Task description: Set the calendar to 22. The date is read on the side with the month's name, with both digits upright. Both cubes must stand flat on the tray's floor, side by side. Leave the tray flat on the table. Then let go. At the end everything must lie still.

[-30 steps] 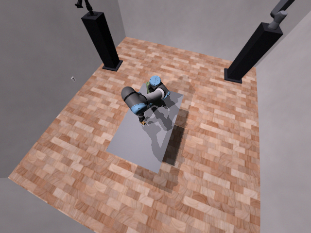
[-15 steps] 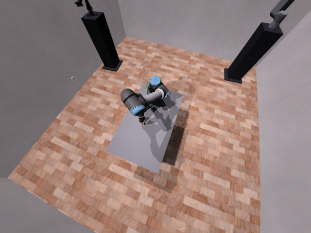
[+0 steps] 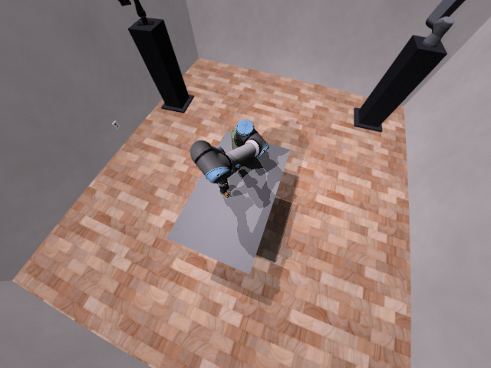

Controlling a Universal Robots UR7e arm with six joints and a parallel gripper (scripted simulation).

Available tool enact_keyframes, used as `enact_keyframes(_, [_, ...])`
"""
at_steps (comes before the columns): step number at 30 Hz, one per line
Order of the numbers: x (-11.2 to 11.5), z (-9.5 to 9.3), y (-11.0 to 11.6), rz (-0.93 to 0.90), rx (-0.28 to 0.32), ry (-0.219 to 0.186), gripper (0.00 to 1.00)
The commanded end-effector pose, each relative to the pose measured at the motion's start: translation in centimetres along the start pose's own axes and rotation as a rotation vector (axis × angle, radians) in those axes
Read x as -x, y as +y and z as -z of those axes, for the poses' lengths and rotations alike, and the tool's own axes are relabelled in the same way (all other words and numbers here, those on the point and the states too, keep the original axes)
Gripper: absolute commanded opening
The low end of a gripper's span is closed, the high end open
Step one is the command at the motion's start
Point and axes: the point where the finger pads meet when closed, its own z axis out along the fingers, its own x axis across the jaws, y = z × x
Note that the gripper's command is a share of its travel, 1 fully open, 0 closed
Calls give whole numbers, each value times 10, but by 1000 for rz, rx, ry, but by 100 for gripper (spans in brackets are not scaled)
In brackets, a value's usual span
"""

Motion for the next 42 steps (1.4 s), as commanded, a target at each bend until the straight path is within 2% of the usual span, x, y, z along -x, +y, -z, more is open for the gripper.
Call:
enact_keyframes(1, [0,0,0,0,0,-1,90])
enact_keyframes(32, [0,-1,0,0,0,-1,90])
enact_keyframes(42, [0,-14,0,0,0,-1,90])
